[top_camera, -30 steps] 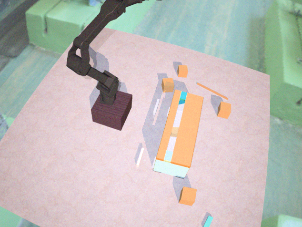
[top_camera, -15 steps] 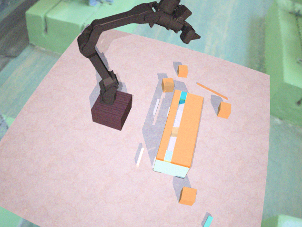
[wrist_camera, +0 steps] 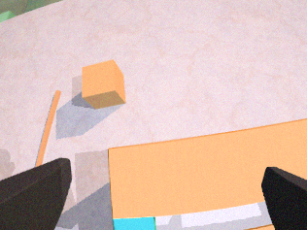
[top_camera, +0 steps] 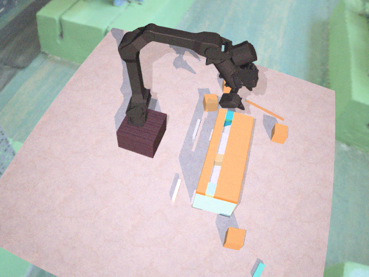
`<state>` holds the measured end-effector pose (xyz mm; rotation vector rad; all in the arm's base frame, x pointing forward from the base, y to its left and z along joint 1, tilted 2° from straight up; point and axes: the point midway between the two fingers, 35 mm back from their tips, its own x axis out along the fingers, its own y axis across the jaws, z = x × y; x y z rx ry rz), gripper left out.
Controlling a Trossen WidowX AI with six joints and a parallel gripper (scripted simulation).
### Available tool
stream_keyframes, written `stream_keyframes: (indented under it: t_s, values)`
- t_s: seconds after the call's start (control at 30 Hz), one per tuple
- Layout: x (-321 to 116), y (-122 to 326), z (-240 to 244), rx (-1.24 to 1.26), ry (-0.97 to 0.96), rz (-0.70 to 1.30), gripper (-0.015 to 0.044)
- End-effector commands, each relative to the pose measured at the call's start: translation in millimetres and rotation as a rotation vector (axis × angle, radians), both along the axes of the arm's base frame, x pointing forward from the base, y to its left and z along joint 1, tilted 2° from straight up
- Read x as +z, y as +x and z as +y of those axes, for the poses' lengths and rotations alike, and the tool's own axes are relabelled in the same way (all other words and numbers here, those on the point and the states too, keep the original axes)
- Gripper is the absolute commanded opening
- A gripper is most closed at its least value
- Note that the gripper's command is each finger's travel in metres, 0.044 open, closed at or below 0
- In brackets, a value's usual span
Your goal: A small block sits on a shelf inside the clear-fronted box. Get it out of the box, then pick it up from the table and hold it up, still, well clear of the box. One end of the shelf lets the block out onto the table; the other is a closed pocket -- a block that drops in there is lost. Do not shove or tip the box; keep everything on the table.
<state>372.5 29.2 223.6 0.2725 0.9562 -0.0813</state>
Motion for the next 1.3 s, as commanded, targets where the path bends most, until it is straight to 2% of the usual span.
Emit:
stream_keyframes:
  t_s: [0.0,0.17,0.4,1.27]
  values:
    - [-35,-3,-48,-0.248,0.107,0.161,0.04]
    - [-82,-27,-106,-0.622,0.303,0.407,0.04]
    - [-132,-83,-174,-1.22,0.627,0.753,0.04]
    - [-164,-82,-173,-1.235,0.636,0.762,0.04]
